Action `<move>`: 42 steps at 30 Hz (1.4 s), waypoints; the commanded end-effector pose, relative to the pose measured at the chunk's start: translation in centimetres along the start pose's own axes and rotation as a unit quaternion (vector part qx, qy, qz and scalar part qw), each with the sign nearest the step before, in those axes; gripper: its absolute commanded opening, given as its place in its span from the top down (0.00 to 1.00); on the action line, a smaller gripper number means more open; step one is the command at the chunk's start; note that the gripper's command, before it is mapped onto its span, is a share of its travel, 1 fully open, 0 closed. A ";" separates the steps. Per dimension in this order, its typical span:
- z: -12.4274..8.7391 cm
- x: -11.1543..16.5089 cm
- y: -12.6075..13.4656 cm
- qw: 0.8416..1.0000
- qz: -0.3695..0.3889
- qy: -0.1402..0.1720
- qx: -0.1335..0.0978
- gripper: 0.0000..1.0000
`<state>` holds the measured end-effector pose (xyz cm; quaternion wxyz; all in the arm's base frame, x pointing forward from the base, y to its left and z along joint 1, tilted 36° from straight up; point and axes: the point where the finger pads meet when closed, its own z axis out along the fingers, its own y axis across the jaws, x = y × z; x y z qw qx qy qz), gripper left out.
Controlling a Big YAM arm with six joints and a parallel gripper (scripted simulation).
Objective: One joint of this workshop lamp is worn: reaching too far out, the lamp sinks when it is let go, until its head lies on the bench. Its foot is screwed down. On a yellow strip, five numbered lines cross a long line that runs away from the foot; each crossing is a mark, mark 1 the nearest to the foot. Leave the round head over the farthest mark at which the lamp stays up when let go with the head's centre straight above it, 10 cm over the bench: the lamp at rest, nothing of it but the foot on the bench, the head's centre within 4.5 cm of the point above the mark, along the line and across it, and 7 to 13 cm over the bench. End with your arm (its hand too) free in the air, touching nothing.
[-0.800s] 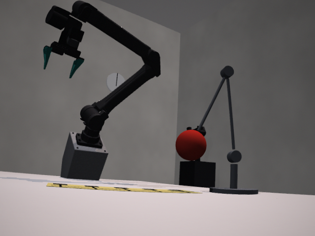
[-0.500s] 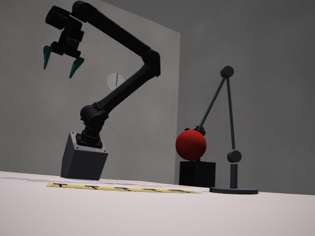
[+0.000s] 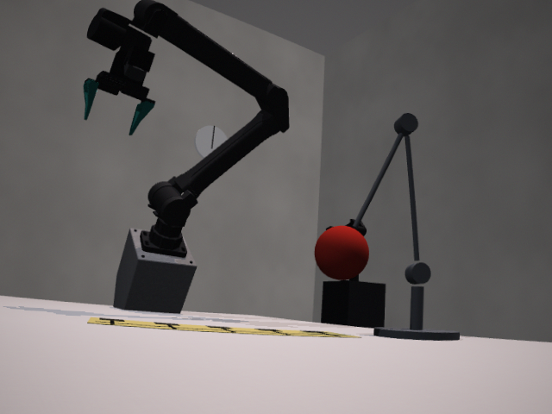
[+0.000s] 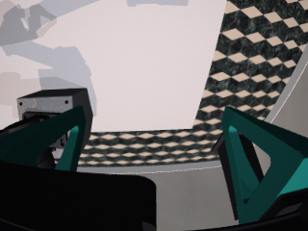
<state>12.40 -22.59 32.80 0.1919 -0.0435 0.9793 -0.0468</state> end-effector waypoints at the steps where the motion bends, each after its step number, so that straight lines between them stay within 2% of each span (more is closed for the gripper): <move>1: -0.4 -0.1 -0.2 1.000 -0.001 -0.001 0.006 0.00; 42: -0.1 0.0 0.0 1.000 0.000 0.000 0.001 0.00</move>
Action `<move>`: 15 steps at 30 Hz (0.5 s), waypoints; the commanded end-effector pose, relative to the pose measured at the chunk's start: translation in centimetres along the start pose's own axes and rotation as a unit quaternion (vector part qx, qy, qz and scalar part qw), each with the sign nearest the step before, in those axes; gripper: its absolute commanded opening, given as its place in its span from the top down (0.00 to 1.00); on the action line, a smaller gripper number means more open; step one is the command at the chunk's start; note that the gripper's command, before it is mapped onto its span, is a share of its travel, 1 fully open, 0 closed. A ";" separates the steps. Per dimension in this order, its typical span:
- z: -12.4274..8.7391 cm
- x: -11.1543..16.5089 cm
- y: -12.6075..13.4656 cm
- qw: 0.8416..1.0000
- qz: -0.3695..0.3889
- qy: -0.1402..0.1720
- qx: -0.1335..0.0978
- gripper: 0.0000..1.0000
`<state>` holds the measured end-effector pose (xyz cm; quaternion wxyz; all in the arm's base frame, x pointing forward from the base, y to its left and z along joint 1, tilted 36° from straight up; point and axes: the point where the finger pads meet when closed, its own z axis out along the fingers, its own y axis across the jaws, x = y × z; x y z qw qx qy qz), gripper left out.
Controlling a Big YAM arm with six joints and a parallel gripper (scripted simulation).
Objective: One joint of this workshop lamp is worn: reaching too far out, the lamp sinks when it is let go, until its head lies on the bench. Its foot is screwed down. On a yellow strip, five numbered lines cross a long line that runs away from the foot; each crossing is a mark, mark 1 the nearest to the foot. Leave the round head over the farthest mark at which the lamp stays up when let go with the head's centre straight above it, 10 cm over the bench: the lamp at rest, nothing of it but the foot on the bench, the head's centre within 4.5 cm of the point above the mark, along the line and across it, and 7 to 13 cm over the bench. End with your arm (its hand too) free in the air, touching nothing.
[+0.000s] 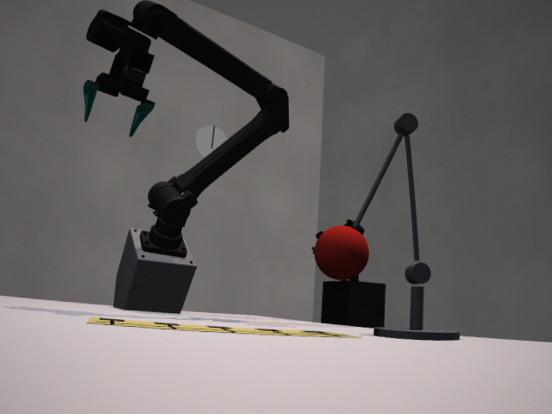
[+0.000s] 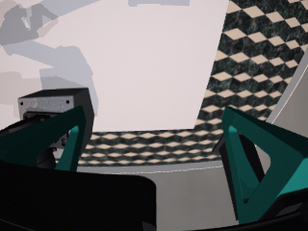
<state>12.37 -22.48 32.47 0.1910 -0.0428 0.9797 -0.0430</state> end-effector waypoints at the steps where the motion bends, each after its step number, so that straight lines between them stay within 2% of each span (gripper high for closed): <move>1: -0.4 -0.1 -0.1 1.000 -0.001 -0.001 0.005 0.00; 15: -0.9 -4.8 5.8 0.991 -0.097 -0.088 -0.034 0.00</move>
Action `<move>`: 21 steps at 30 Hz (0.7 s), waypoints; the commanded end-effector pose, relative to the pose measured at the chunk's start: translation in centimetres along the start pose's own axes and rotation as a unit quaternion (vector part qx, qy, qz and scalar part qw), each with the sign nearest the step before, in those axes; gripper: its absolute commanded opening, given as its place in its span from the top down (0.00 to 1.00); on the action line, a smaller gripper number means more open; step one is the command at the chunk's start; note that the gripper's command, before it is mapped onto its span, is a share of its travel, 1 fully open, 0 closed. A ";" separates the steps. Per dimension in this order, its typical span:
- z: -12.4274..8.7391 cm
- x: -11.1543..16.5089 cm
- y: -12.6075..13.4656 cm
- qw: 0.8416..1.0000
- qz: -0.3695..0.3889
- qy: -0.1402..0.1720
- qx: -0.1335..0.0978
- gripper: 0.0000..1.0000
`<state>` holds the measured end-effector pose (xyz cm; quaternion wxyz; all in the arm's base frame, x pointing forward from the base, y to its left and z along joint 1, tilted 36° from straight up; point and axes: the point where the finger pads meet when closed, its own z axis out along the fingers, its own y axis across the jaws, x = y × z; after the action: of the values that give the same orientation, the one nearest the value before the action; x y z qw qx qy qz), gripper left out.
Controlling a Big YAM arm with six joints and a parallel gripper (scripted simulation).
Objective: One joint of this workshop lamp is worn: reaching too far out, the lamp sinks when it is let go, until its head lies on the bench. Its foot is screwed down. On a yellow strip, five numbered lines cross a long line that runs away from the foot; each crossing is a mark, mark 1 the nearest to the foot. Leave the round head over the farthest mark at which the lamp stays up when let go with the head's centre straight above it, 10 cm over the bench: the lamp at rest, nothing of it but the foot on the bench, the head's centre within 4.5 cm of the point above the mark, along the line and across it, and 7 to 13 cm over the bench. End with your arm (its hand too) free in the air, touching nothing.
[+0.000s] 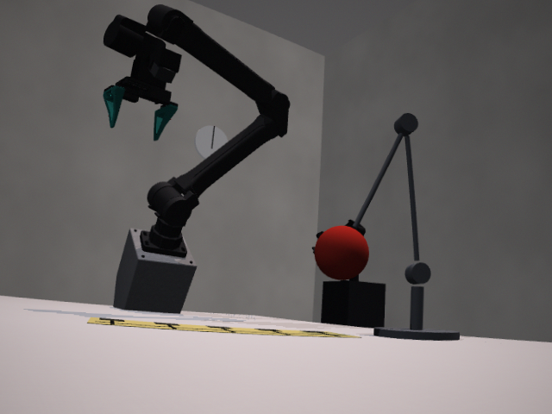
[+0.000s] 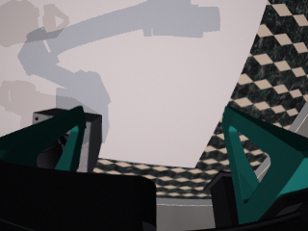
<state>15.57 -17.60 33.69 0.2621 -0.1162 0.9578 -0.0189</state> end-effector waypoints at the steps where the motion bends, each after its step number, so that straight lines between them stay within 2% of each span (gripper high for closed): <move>1: -0.4 -1.6 1.6 0.999 -0.039 -0.016 -0.006 0.00; 4: -0.3 -2.0 2.0 0.999 -0.046 -0.023 -0.009 0.00; 19: -1.4 -6.6 8.6 0.981 -0.142 -0.120 -0.049 0.00; 21: -1.4 -6.6 8.6 0.981 -0.142 -0.120 -0.049 0.00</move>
<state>18.62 -8.32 36.85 0.3620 -0.2517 0.8975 -0.0110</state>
